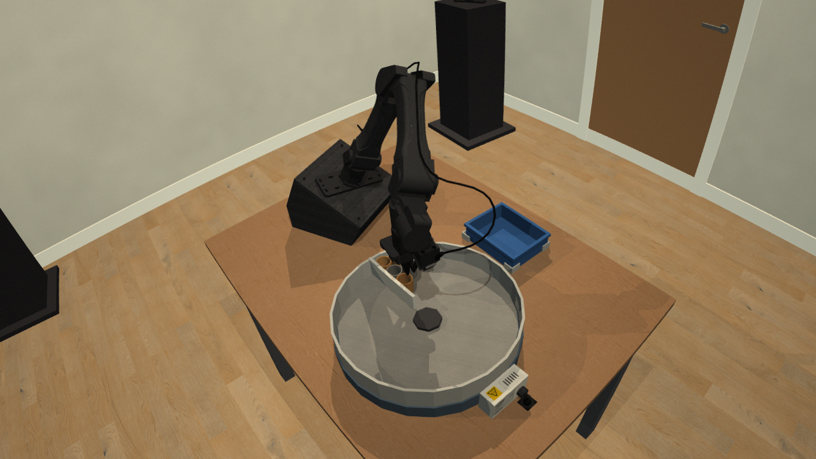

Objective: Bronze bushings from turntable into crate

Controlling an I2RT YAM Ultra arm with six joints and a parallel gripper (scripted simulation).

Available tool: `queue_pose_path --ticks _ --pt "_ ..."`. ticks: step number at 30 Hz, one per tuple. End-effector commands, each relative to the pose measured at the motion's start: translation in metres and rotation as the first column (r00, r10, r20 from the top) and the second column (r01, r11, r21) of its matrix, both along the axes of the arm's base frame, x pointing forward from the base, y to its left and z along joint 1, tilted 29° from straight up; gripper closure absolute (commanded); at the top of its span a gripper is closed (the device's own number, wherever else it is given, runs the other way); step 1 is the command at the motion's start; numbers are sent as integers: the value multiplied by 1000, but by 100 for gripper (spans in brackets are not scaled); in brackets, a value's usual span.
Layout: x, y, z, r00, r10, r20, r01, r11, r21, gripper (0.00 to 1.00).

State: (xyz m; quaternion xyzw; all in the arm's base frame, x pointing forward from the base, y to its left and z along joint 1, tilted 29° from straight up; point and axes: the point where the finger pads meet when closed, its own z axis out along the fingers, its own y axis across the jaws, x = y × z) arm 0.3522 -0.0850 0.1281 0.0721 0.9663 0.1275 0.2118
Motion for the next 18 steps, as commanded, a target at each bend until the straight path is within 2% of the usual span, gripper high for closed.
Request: queue_pose_path --ticks 1,11,18 --pt "6 -11 20 998 -21 61 23 999 -33 85" --pt "6 -11 20 998 -21 60 23 999 -32 85" --pt "1 -9 13 999 -18 43 19 1000 -25 85"
